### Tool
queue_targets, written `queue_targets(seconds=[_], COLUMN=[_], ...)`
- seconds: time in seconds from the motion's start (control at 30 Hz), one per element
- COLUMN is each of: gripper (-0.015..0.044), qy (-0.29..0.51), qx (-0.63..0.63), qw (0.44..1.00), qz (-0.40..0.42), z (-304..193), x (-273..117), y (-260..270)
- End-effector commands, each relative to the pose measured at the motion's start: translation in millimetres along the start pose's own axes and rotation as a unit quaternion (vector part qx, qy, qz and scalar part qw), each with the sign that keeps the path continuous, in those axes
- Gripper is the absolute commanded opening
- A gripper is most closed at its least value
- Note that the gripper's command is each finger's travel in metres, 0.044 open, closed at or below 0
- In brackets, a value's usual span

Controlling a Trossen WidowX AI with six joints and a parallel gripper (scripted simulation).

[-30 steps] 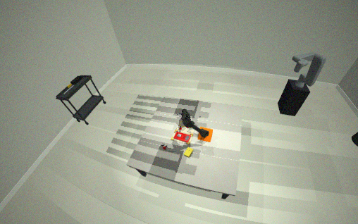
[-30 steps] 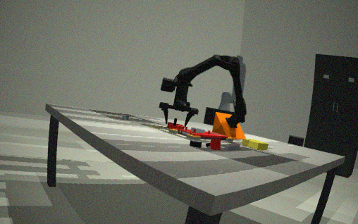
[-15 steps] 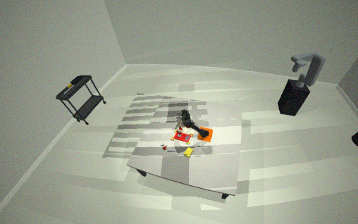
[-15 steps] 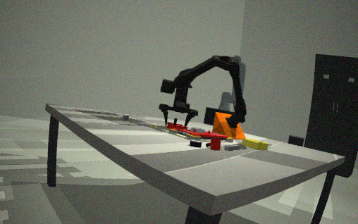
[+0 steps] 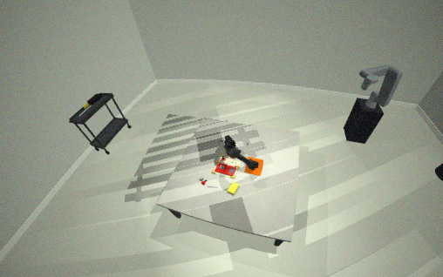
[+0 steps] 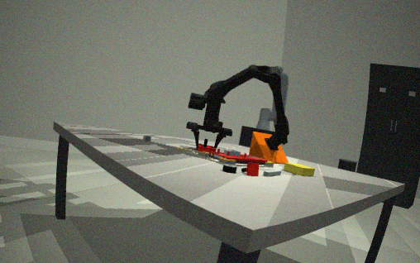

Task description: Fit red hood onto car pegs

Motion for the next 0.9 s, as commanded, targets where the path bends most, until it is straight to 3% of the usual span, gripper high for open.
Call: queue_targets(seconds=[0.0,0.27,0.87], gripper=[0.0196,0.0,0.0], qy=[0.0,0.0,0.001], qx=[0.0,0.0,0.0], qw=[1.0,1.0,1.0], qz=[0.0,0.0,-0.001], z=[0.0,-0.1,-0.5], x=[-0.8,-11.1,-60.0], y=[0.0,-0.1,-0.5])
Point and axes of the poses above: the point midway between the two fingers, 35 mm back from their tips, its own x axis out along the fingers, its own y axis across the jaws, z = x × y, the point moved 7 cm from there along -x, back along the fingers, and after that the axes turned 13 degrees about x, right-handed, at the moved point
